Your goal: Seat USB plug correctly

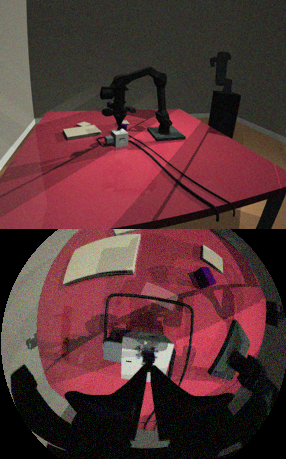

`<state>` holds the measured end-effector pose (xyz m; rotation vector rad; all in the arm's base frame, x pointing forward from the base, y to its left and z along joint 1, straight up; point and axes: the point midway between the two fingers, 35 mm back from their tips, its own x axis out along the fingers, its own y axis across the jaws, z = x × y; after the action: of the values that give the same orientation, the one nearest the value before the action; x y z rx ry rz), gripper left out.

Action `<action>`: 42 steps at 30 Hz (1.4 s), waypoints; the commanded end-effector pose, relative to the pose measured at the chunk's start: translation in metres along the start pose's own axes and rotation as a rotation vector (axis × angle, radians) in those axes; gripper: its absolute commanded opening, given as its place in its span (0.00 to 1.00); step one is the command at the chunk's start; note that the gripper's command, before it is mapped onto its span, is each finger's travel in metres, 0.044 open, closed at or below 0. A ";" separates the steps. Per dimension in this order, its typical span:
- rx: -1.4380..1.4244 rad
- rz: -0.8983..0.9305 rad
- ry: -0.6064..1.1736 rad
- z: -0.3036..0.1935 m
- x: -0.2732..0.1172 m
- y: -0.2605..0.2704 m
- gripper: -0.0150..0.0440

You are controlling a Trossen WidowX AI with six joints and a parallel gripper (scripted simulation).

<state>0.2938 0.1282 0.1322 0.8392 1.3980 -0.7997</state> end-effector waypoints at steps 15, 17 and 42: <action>0.000 0.000 0.000 0.000 -0.008 0.000 0.25; 0.000 0.000 0.000 0.000 -0.009 0.000 0.25; 0.000 0.000 0.000 0.000 -0.026 0.000 0.25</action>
<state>0.2921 0.1274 0.1539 0.8352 1.4022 -0.8049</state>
